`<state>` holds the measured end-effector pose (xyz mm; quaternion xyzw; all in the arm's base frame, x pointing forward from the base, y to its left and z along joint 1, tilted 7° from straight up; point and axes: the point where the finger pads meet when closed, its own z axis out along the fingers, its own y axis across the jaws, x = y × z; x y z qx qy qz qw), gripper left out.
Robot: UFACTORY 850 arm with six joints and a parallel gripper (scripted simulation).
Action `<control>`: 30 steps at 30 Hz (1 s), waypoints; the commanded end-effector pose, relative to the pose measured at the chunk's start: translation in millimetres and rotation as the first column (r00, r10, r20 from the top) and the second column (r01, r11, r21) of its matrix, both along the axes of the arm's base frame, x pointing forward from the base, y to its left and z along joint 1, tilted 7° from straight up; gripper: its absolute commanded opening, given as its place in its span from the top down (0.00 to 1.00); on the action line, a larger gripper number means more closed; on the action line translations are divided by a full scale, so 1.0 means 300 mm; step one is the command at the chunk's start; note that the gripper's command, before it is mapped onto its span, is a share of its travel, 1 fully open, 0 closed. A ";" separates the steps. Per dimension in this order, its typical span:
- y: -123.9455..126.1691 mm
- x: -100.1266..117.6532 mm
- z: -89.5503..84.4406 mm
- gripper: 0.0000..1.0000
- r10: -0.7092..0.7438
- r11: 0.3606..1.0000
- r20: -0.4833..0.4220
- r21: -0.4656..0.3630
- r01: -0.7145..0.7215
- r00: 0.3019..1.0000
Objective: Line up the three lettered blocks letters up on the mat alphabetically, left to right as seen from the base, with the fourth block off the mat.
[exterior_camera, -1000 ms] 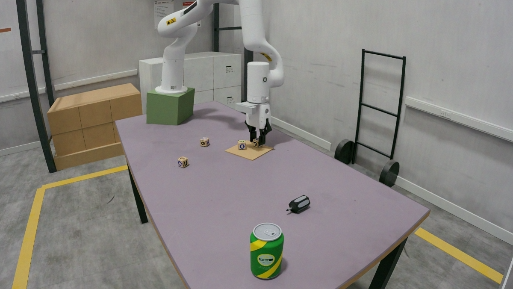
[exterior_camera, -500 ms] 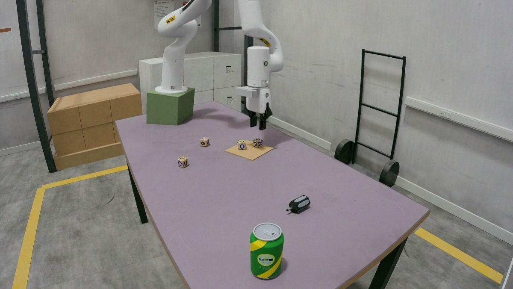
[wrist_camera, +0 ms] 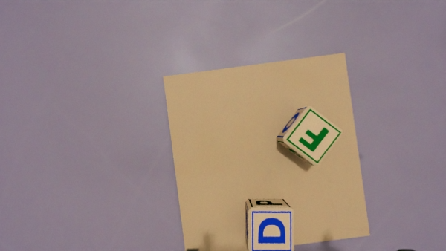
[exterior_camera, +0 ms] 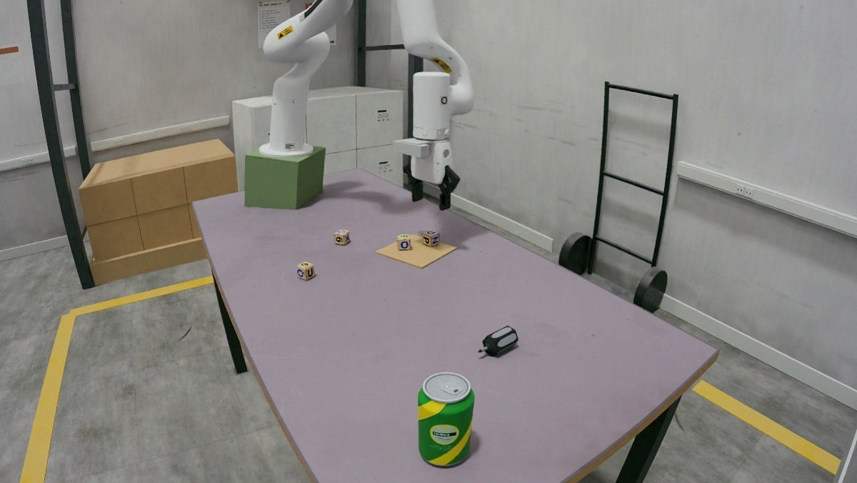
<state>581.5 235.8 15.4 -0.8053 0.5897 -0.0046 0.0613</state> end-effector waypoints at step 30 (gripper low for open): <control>-0.038 0.001 -0.002 0.00 -0.363 0.931 -0.038 0.026 0.364 0.931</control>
